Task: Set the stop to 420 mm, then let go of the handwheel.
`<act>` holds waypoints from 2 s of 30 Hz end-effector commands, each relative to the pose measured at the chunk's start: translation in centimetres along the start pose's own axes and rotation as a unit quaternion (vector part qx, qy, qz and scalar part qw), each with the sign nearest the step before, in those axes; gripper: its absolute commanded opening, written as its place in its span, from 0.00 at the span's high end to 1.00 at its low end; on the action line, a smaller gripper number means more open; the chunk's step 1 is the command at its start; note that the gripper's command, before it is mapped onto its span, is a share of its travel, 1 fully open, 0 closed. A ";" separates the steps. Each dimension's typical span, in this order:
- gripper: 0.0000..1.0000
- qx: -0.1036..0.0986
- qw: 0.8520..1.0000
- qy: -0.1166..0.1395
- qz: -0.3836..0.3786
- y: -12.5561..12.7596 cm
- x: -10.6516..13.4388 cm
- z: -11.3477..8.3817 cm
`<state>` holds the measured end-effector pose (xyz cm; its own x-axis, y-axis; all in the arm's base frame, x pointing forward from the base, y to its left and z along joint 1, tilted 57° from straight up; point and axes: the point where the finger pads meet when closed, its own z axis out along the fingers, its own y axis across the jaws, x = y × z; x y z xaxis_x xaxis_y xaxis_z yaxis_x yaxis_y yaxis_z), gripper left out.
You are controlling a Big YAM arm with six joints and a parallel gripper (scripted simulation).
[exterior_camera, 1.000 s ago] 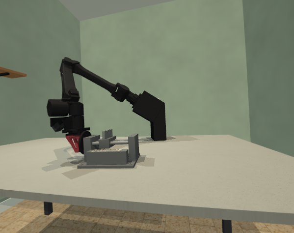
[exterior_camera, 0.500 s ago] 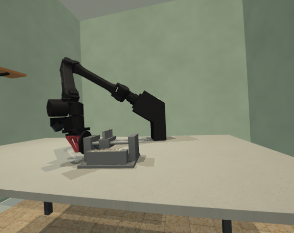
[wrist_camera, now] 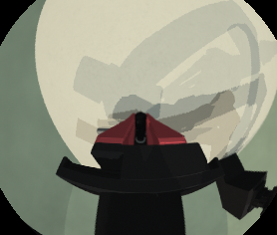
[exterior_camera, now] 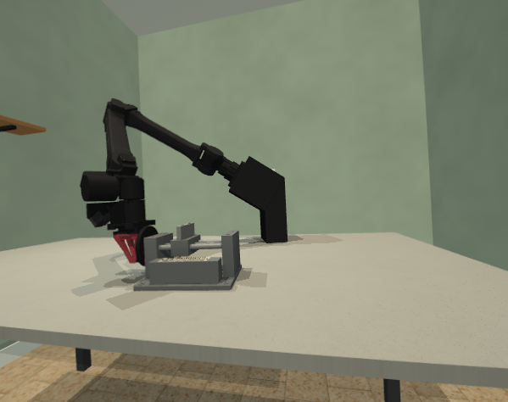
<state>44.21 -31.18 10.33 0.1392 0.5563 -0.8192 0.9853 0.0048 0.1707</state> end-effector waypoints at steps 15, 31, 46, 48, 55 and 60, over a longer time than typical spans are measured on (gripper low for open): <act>0.94 0.000 1.000 -0.009 0.010 -2.1 -1.3 -0.9; 0.94 -0.004 1.000 -0.004 0.007 -2.6 -0.5 -2.9; 0.94 -0.011 1.000 -0.003 0.002 -2.3 -0.1 -5.1; 0.94 -0.009 1.000 -0.003 0.003 -2.4 -0.1 -5.2; 0.94 -0.013 1.000 -0.004 0.006 -1.8 -0.4 -5.8; 0.94 -0.016 1.000 -0.005 0.010 -1.1 -0.7 -6.6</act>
<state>41.57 -27.37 12.45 0.1394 0.5552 -0.8199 0.9848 0.0092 0.1736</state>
